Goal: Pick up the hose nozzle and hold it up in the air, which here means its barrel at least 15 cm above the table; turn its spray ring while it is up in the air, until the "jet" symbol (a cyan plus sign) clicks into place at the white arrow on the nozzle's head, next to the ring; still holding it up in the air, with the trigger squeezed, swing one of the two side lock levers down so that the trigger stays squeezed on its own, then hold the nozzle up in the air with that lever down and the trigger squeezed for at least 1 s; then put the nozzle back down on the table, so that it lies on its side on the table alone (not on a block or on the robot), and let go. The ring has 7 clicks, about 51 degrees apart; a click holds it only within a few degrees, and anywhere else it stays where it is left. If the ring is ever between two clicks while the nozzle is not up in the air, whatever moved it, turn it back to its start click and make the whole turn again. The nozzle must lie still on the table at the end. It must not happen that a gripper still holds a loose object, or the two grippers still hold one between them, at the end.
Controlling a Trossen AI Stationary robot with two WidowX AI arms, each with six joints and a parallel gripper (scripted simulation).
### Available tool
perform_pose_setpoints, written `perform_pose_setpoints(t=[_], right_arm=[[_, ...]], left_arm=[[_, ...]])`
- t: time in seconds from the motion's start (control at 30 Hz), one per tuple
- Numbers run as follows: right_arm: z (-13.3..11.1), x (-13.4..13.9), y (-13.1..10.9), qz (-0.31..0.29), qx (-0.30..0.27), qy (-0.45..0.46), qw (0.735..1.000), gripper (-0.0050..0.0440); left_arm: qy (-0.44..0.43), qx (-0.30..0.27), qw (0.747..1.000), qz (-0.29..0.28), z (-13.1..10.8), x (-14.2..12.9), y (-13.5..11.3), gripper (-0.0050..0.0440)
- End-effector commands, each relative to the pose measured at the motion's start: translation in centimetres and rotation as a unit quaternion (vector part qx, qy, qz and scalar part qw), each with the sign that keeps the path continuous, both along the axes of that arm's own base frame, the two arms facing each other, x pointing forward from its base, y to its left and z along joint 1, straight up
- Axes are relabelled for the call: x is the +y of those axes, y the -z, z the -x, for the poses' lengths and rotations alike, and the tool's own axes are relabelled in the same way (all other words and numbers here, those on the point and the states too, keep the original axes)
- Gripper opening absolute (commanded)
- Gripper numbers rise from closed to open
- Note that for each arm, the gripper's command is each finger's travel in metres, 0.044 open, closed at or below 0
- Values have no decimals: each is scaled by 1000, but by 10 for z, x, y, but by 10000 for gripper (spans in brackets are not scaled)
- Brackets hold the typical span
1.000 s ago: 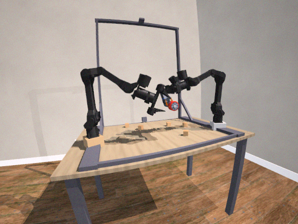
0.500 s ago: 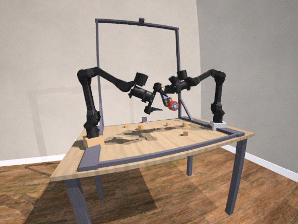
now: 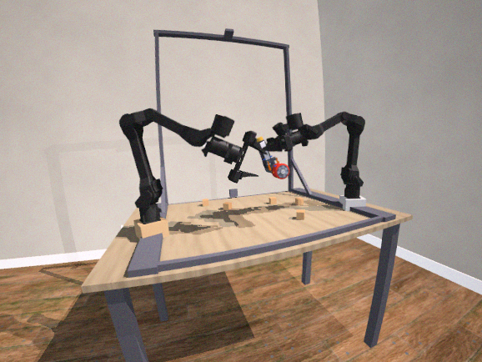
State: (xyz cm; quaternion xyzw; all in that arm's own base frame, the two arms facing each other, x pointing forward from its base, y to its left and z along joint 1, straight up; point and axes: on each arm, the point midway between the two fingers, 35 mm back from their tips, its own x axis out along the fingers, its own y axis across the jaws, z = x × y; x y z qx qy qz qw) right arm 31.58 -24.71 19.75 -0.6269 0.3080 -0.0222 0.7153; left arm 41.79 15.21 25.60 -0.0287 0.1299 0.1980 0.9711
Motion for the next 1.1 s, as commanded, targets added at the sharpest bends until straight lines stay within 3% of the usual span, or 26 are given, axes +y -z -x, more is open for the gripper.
perform_pose_setpoints(t=[0.0,0.27,1.07], right_arm=[[7,4,-8,5,-5,-2,1000,408],[16,9,-12,5,-5,-2,1000,408],[15,9,-13,5,-4,-3,1000,408]], left_arm=[[-1,-22,1000,-11,1,0,-19,170],[-1,-22,1000,-11,1,0,-19,170],[-1,-21,1000,-11,0,0,-19,170]])
